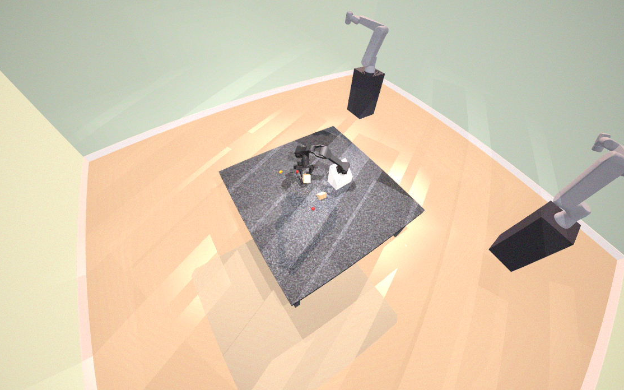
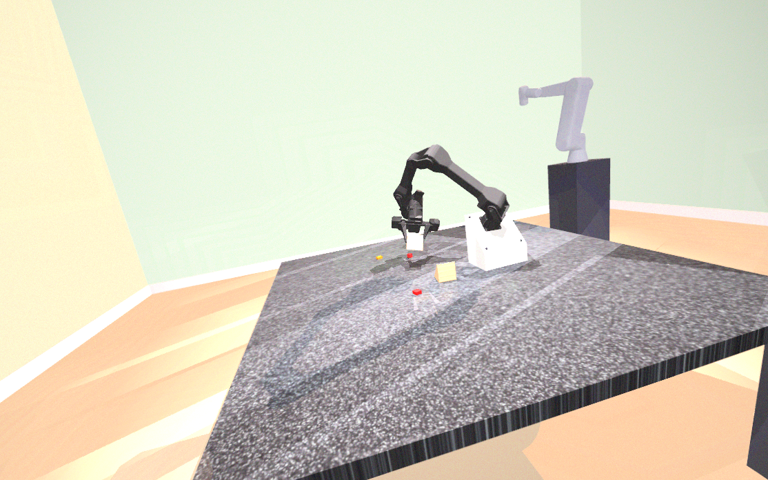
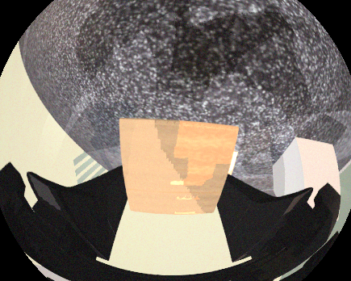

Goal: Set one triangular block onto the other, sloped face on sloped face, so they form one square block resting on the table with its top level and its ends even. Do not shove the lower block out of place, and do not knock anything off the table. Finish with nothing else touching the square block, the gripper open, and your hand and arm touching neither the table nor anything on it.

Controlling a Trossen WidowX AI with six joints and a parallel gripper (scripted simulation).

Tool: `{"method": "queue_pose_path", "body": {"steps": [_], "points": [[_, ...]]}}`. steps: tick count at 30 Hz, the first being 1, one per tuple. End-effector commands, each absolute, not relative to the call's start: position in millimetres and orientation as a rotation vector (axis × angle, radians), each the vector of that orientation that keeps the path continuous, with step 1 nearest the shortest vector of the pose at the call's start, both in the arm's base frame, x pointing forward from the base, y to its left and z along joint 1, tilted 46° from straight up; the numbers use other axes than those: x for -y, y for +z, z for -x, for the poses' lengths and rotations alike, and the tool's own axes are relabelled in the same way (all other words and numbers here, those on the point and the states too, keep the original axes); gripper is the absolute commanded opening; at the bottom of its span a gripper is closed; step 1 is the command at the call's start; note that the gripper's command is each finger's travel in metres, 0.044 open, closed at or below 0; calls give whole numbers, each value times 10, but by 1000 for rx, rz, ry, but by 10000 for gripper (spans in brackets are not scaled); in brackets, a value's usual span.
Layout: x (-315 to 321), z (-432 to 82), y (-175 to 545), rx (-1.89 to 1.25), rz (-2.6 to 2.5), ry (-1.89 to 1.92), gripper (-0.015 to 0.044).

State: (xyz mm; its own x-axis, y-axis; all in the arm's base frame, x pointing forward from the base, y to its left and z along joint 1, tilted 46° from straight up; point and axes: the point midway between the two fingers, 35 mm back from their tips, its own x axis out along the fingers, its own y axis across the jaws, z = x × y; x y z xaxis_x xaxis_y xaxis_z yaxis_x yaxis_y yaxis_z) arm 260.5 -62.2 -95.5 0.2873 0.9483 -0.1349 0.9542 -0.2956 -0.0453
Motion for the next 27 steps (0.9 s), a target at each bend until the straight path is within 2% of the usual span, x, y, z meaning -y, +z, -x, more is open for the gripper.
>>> {"method": "queue_pose_path", "body": {"steps": [1,27], "points": [[613,-2609,-925,-1809,-2357,-107,0],[549,-2599,-873,-1582,-1546,473,0]]}}
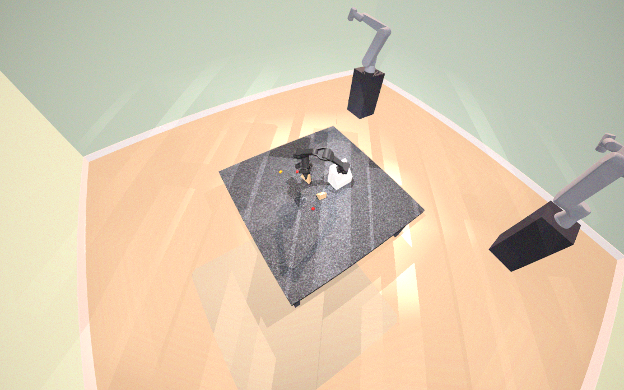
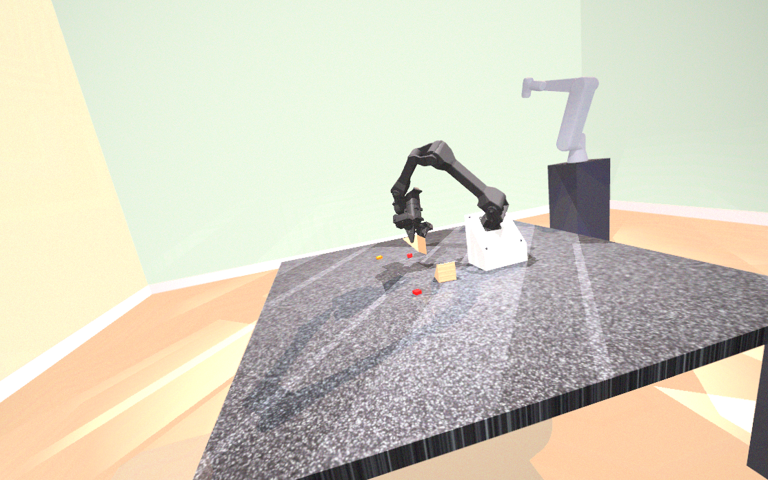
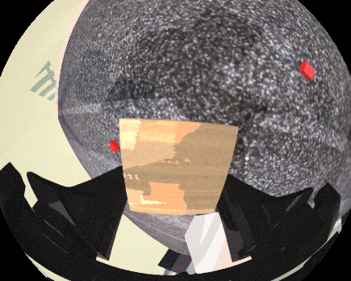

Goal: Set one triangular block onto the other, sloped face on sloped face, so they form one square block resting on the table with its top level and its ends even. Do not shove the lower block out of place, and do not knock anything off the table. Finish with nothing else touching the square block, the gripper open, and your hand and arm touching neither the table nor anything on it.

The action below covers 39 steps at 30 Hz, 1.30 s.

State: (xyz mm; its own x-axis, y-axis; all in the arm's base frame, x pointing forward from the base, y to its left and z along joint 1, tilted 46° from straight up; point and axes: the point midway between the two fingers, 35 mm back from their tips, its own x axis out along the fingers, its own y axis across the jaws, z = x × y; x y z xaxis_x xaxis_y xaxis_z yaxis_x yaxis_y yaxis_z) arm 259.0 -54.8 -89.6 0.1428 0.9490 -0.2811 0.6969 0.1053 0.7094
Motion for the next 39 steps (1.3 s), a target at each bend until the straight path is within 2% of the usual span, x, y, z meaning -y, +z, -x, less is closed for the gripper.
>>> {"method": "queue_pose_path", "body": {"steps": [1,39], "points": [[548,-2599,-872,-1572,-1515,493,0],[545,-2654,-825,-1104,-296,1132,0]]}}
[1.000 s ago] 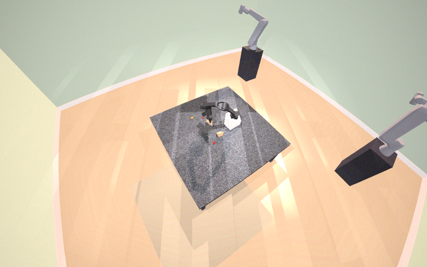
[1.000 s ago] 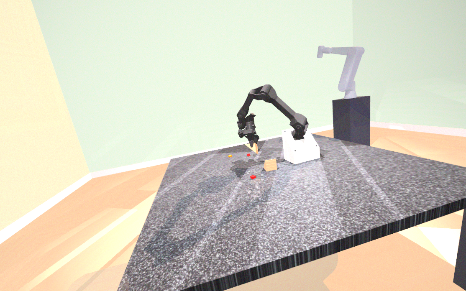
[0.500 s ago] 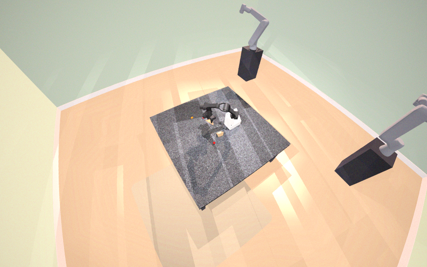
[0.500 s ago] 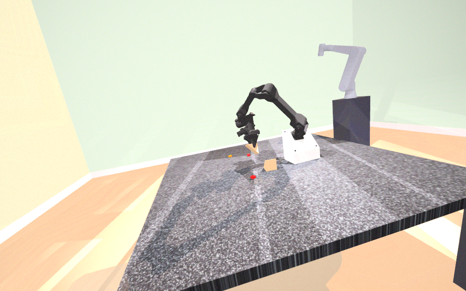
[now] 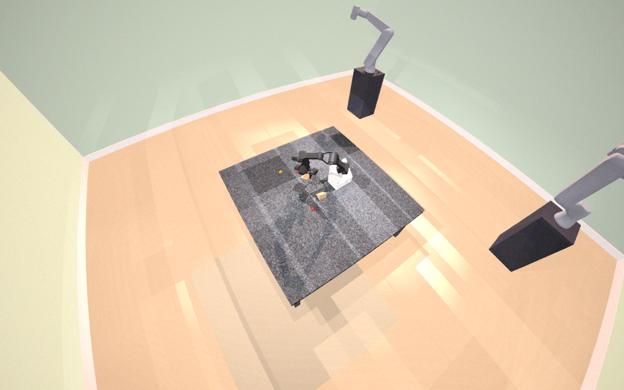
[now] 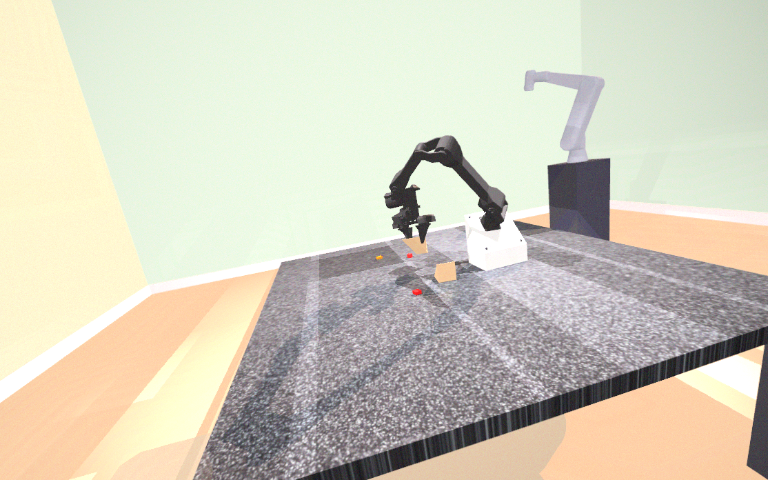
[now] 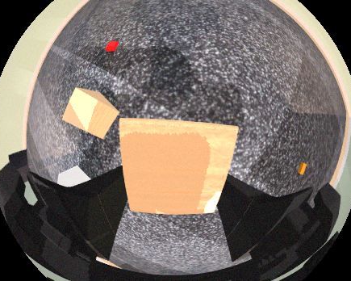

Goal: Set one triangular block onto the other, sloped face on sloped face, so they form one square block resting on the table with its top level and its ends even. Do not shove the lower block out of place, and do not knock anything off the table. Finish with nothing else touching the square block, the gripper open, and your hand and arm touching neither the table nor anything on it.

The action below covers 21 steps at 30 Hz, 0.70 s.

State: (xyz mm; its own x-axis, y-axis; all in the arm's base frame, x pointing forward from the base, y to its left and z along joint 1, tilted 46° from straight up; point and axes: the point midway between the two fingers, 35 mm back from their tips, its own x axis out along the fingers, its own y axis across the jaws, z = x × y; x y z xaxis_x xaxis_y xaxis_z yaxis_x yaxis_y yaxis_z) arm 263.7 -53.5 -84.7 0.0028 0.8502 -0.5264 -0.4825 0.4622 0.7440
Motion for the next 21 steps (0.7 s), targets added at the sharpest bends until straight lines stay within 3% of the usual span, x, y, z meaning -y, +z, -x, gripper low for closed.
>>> {"method": "queue_pose_path", "body": {"steps": [1,21], "points": [[547,-2657,-824,-1090,-264,1146,0],[582,-2732,-786,-780,373,1406,0]]}}
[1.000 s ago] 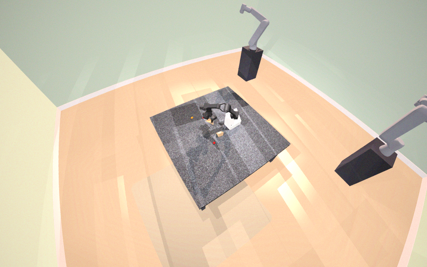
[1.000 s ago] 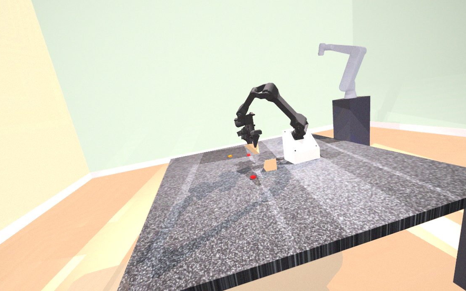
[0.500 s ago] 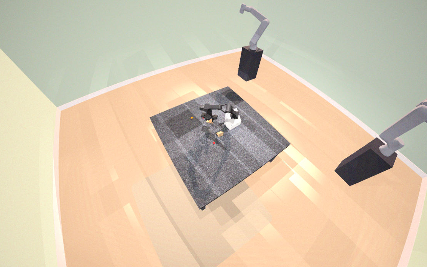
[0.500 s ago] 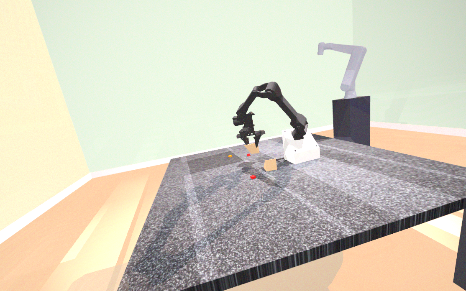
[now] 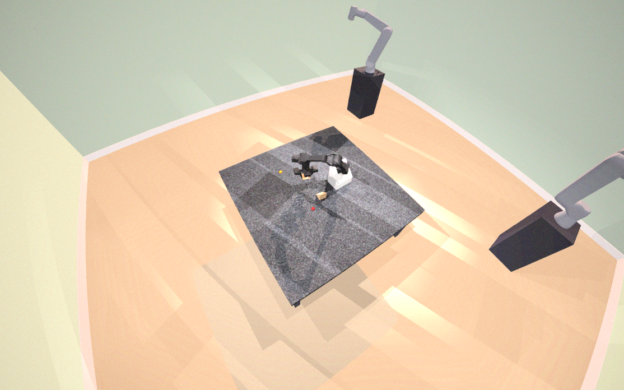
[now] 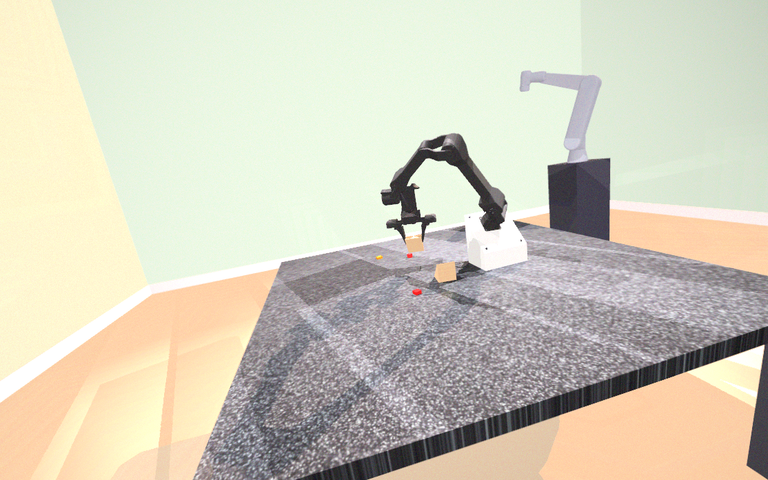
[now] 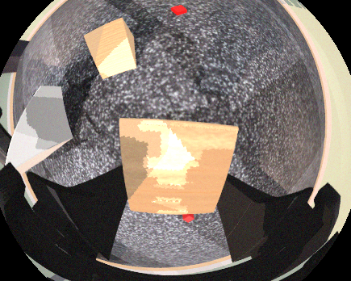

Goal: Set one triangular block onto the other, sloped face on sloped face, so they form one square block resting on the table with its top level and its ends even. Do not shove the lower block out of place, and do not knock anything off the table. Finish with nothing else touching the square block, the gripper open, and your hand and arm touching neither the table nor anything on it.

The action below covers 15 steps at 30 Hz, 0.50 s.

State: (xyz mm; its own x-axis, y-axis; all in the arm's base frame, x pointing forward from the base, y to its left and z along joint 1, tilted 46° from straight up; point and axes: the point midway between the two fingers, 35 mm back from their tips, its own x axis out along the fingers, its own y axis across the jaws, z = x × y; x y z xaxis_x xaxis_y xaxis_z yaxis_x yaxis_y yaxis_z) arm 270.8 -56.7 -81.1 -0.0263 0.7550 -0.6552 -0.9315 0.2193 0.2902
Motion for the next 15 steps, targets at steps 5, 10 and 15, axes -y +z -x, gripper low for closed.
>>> {"method": "queue_pose_path", "body": {"steps": [5,10,15], "points": [[592,-2752,-776,-708,508,1456,0],[592,-2753,-775,-705,513,1458,0],[576,-2720,-663,-705,512,1458,0]]}}
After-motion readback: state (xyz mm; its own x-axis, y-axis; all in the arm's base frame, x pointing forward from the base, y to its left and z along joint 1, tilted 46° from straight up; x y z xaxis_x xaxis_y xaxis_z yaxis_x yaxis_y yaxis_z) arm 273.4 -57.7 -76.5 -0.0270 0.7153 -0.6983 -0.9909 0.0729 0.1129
